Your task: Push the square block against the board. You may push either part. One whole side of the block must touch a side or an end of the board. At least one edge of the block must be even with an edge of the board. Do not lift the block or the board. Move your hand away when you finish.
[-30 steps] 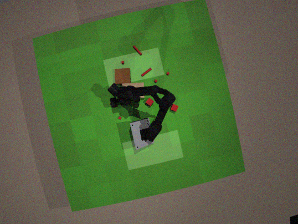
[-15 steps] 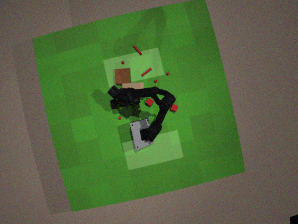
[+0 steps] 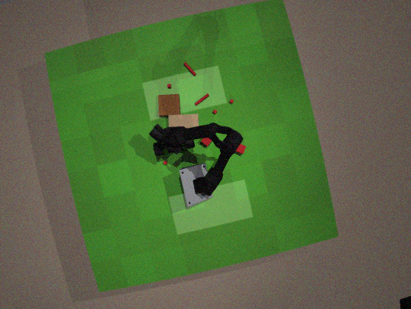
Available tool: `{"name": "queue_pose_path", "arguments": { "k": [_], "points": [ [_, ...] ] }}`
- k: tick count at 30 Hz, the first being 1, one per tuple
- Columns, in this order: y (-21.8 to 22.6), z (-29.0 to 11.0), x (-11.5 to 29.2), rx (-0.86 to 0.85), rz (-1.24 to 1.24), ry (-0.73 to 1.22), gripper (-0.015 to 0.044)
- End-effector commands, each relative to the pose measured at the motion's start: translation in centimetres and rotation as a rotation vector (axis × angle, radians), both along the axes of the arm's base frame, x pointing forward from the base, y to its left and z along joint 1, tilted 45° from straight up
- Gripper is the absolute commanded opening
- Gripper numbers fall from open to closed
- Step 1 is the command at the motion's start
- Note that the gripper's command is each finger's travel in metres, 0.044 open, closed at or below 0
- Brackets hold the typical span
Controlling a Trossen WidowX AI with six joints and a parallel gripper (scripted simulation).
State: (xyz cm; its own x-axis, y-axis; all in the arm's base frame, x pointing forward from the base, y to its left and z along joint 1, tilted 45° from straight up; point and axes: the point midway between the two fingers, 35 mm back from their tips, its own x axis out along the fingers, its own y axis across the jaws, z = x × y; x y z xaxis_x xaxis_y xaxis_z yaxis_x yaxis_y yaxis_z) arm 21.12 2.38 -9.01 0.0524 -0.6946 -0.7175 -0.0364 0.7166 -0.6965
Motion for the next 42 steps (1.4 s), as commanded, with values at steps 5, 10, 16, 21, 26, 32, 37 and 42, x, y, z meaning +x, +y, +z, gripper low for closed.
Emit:
{"name": "queue_pose_path", "arguments": {
  "k": [5, 10, 16, 21, 26, 32, 37, 42],
  "points": [
    [-0.2, 0.0, -1.3, 0.001, -0.002, 0.001, 0.0],
    [3.5, 3.7, -1.1, 0.004, -0.002, 0.002, 0.0],
    [3.7, 4.0, -1.1, 0.004, -0.003, 0.002, 0.0],
    [3.0, 4.2, -0.2, 0.016, -0.078, -0.082, 0.0],
    [2.4, 5.1, 1.0, 0.033, -0.199, -0.196, 0.0],
    [1.5, 6.3, 2.3, 0.05, -0.346, -0.334, 0.0],
    [0.6, 7.4, 3.3, 0.062, -0.469, -0.449, 0.0],
    [-0.4, 8.5, 4.2, 0.072, -0.592, -0.566, 0.0]
  ]
}}
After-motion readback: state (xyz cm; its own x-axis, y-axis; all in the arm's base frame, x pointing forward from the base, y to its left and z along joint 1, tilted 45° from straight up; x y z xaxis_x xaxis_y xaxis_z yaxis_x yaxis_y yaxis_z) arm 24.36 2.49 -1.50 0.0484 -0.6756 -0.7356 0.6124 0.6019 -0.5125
